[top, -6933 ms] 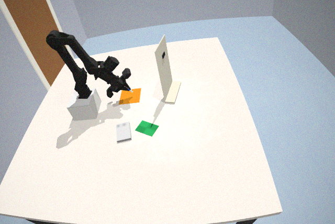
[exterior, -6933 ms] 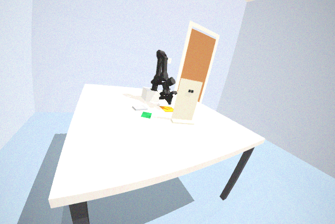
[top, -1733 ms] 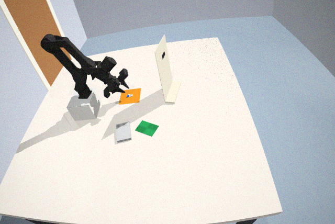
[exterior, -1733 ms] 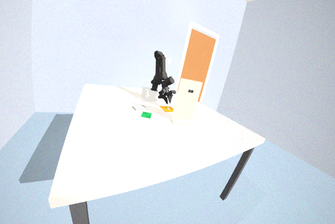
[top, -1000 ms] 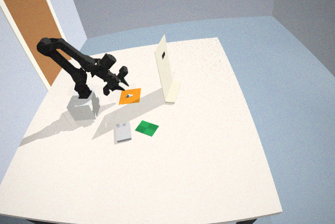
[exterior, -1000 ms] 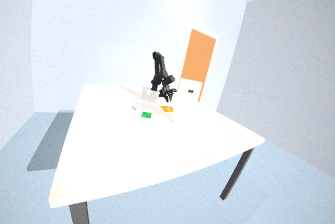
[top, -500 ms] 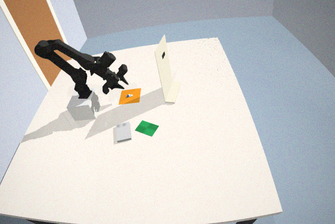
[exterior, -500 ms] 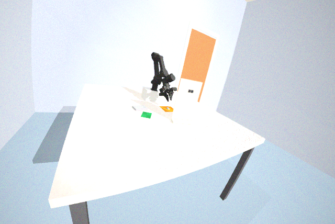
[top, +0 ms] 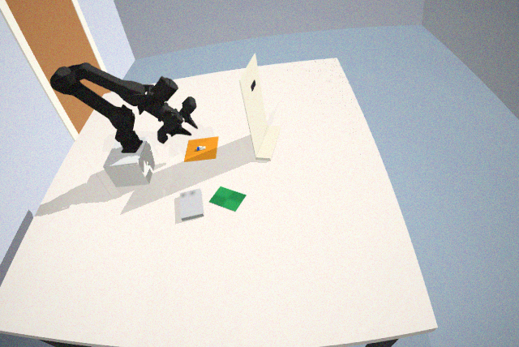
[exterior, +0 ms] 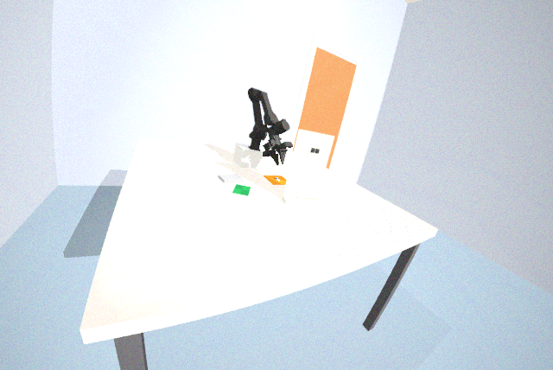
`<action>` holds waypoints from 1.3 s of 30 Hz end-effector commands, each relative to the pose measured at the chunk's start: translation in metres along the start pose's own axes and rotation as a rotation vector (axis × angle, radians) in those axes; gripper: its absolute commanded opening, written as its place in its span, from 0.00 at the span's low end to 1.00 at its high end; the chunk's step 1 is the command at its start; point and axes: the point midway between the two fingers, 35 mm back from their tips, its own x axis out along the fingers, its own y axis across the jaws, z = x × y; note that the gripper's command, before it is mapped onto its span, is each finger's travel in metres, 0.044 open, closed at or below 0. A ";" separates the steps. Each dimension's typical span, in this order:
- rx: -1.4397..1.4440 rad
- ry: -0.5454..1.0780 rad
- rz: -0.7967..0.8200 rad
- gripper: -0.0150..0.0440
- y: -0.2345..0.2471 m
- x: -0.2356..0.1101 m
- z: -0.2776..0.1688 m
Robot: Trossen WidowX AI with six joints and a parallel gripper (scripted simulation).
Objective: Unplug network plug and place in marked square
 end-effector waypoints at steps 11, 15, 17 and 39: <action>-0.005 0.004 0.014 0.52 0.009 -0.013 -0.001; -0.005 0.003 0.014 0.52 0.010 -0.017 -0.001; -0.005 0.003 0.014 0.52 0.010 -0.019 -0.001; 0.000 0.000 -0.001 0.52 0.010 -0.033 0.000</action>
